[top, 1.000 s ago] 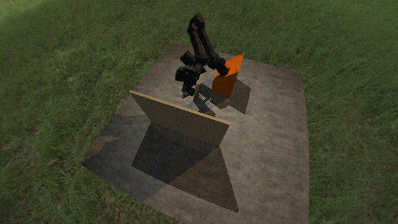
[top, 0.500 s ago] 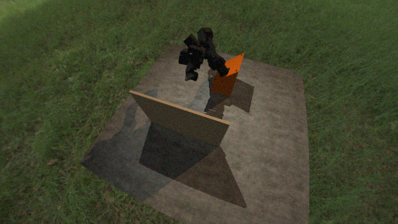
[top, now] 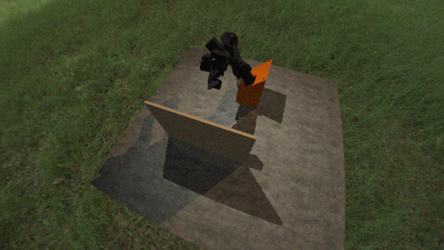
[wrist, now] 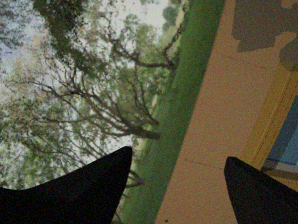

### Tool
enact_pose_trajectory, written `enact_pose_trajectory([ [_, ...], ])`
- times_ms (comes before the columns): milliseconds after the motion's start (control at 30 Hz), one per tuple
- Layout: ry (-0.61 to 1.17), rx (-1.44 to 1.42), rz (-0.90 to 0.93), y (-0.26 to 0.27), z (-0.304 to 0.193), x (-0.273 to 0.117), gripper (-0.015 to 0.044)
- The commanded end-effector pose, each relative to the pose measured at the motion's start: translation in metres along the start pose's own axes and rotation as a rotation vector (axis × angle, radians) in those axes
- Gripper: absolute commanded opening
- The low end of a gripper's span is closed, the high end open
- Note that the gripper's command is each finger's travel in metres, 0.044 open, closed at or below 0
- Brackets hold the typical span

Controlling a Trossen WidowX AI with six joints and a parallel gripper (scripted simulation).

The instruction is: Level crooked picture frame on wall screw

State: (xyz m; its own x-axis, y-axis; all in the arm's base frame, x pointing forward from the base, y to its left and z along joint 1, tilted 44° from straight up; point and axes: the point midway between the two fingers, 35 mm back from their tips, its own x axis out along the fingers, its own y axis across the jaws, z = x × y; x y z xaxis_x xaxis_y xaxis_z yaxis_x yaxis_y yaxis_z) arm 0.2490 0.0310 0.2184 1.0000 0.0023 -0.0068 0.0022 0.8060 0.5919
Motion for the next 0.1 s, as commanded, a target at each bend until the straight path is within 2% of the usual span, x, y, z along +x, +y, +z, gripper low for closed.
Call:
enact_pose_trajectory([
  [0,-0.002,-0.006,-0.005,-0.0006,0.0005,-0.0001,0.026],
  [67,-0.002,-0.006,-0.005,-0.0006,0.0005,-0.0001,0.026],
])
